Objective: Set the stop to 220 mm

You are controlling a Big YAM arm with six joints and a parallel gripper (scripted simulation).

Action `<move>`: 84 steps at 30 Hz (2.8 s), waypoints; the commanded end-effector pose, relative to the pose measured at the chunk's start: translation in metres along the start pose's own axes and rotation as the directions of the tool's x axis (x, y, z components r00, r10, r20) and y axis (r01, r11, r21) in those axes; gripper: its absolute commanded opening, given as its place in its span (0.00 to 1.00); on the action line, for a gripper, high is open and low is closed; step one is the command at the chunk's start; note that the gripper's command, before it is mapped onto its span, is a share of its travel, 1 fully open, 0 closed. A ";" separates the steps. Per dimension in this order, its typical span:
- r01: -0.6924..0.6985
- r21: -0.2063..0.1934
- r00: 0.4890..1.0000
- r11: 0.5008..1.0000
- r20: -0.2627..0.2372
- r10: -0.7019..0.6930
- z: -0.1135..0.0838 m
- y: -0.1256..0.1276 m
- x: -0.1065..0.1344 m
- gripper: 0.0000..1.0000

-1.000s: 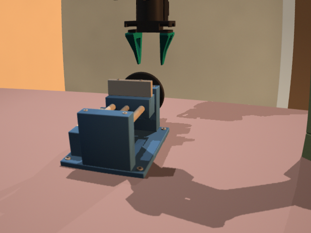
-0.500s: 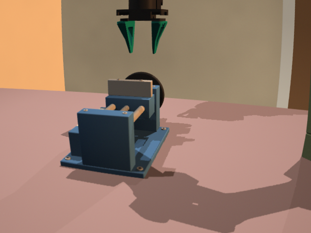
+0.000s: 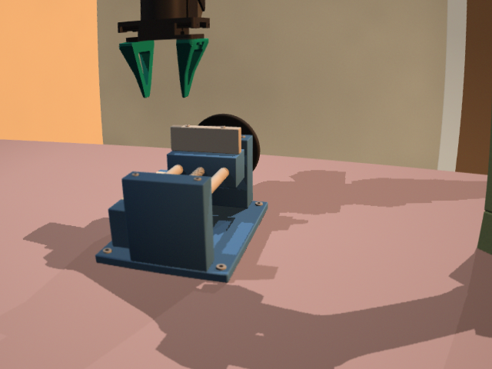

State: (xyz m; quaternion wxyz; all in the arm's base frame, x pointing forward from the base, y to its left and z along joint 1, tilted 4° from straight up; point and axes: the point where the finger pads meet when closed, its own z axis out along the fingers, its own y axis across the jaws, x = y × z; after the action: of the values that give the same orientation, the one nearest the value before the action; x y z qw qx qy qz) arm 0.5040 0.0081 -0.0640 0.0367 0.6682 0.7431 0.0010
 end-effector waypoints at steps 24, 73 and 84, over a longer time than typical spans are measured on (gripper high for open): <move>-0.038 -0.008 0.999 0.999 0.004 0.038 -0.006 0.007 -0.009 0.53; -0.038 -0.008 0.999 0.999 0.004 0.038 -0.006 0.007 -0.009 0.53; -0.038 -0.008 0.999 0.999 0.004 0.038 -0.006 0.007 -0.009 0.53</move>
State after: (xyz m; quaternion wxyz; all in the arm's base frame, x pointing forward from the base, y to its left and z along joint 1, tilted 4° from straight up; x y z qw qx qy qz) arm 0.5070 0.0020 -0.0625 0.0391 0.6761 0.7358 0.0021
